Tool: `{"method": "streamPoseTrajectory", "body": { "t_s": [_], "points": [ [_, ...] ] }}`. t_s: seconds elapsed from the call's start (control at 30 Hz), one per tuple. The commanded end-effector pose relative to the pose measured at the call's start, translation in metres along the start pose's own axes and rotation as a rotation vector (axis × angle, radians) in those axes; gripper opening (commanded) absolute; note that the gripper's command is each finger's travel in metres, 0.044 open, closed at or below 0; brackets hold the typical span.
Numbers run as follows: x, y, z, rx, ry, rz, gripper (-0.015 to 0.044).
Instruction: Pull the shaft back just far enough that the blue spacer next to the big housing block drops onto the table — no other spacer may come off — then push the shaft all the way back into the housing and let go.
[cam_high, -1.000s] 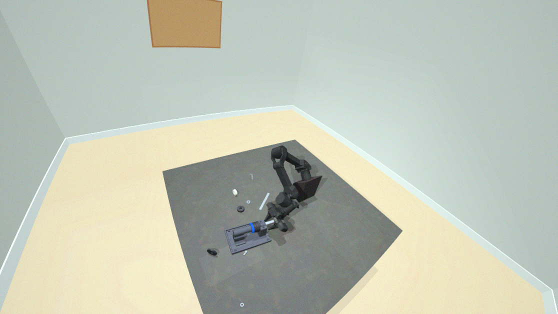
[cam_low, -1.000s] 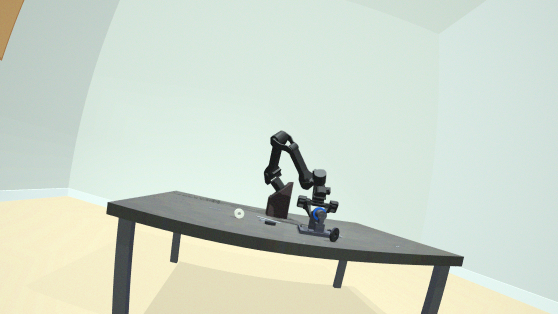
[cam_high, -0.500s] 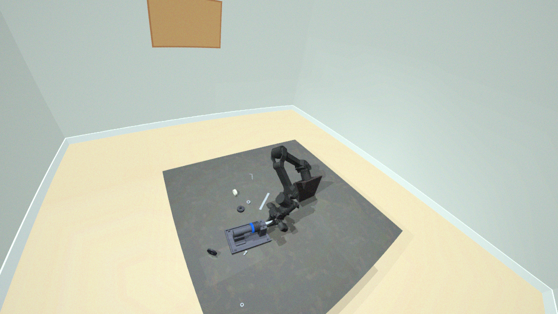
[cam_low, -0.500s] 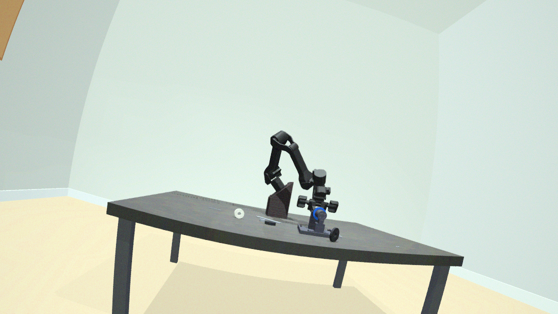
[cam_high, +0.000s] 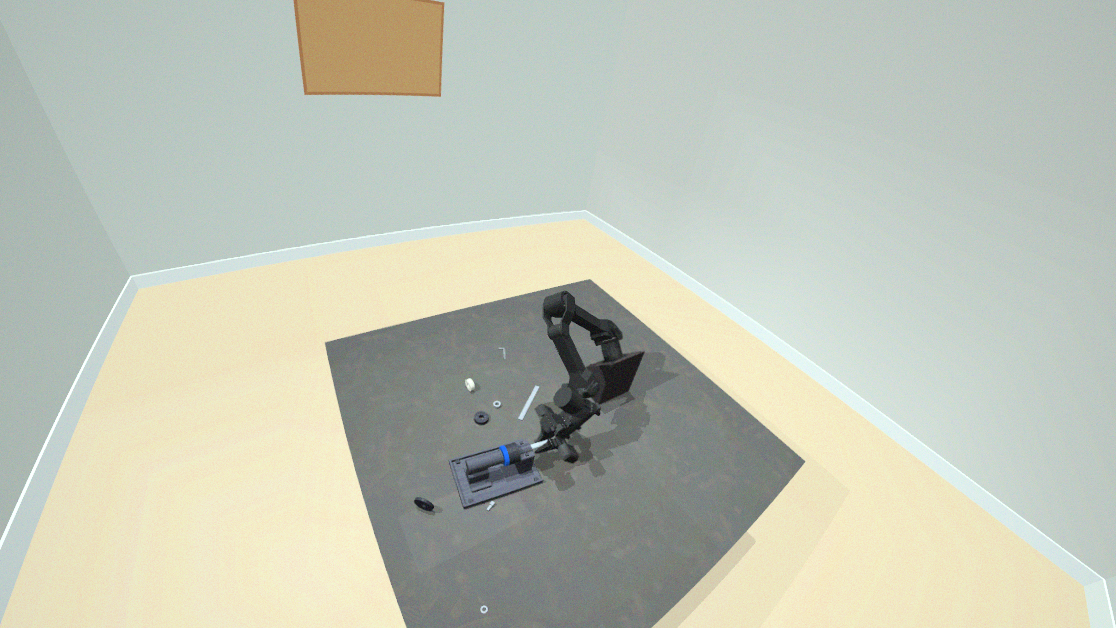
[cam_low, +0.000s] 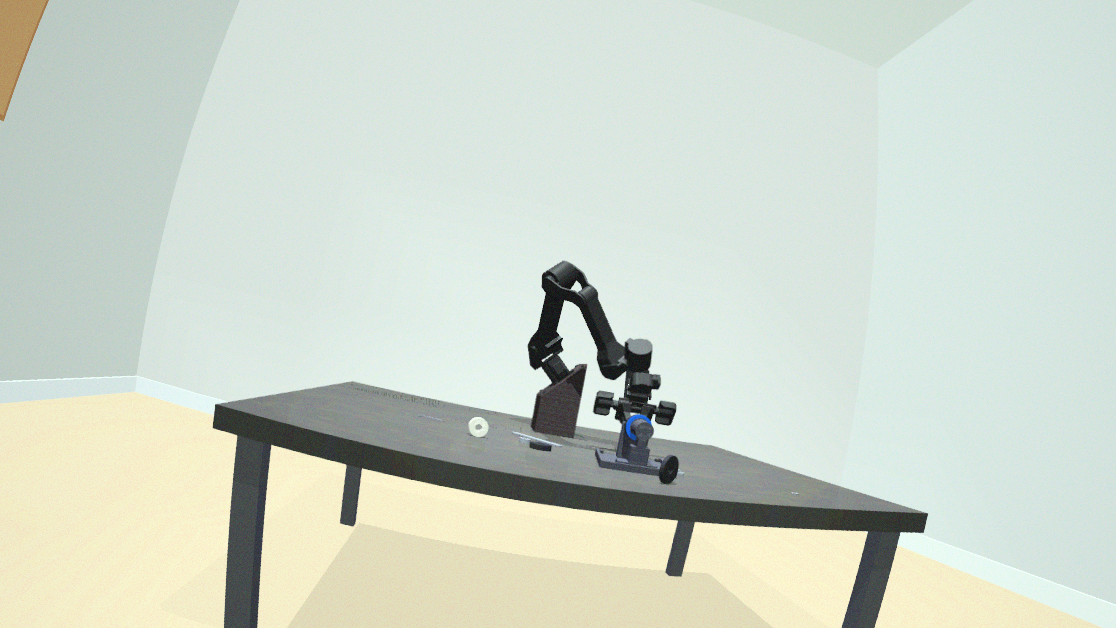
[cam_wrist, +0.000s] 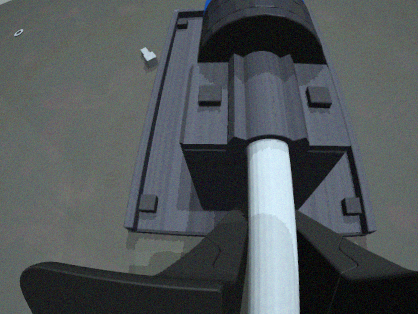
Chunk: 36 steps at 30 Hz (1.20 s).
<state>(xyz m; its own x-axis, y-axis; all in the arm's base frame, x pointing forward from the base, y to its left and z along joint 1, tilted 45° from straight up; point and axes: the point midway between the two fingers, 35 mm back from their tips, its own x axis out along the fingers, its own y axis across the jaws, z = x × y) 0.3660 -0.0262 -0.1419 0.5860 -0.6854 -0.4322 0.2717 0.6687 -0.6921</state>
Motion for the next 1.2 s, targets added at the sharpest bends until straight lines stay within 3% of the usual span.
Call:
{"method": "streamPoseTrajectory", "body": {
  "t_s": [0.0, 1.17],
  "points": [
    [-0.0032, -0.0004, -0.003, -0.001, 0.001, -0.004, 0.0],
    [-0.0092, -0.0003, -0.0091, -0.002, 0.001, -0.003, 0.0]
  ]
}}
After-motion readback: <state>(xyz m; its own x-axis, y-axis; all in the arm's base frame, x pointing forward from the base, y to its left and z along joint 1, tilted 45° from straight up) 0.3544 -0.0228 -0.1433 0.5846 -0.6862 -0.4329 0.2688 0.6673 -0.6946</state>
